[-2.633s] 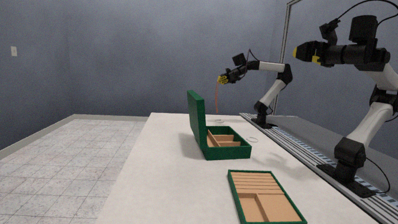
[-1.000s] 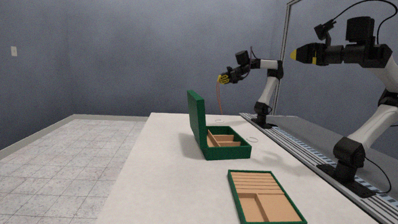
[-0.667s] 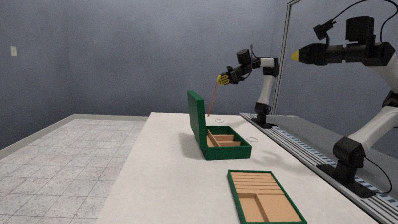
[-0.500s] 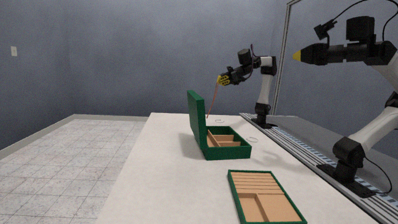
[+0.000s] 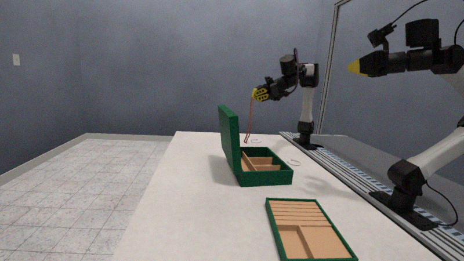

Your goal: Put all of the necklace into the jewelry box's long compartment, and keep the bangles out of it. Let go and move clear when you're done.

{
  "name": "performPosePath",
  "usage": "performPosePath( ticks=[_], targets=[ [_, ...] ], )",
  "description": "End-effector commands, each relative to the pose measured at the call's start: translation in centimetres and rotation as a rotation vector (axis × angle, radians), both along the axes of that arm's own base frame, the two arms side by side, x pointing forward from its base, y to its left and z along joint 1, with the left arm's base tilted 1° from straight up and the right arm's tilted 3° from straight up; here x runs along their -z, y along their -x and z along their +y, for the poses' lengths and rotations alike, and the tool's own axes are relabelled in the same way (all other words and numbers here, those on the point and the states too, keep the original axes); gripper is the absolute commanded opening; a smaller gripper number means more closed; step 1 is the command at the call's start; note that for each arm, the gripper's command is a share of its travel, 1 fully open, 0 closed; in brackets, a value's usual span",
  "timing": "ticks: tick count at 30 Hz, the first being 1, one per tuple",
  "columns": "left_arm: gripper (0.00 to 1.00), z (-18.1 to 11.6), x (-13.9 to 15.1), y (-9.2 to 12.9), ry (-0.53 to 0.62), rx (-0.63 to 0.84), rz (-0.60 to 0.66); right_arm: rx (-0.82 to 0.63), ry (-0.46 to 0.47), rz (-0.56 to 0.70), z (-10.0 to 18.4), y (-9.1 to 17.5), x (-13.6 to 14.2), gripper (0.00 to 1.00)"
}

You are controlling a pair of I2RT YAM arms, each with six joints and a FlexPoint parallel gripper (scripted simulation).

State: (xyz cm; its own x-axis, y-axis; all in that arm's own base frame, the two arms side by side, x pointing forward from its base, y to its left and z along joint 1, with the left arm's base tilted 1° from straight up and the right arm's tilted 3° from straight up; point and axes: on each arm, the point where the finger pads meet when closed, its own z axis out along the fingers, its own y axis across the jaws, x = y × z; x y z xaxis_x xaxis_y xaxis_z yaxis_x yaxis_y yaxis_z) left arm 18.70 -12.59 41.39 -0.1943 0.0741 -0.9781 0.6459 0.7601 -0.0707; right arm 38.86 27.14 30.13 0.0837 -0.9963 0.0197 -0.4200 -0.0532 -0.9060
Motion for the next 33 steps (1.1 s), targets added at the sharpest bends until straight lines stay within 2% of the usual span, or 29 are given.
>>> performPosePath(
  ticks=[1, 19, 33],
  targets=[
    [1.00, 0.9, -1.0, 0.2, -0.030, -0.066, -0.035, 0.025, -0.015, -0.014, 1.8, -0.5, -1.1, 0.00],
    [1.00, 0.7, -1.0, 0.2, -0.032, -0.056, -0.035, 0.016, -0.013, -0.014, 7.5, -1.9, -1.0, 0.00],
    [1.00, 1.1, -0.9, 0.0, -0.028, -0.087, -0.024, 0.013, -0.015, -0.016, 9.6, -2.4, -1.1, 0.00]
  ],
)
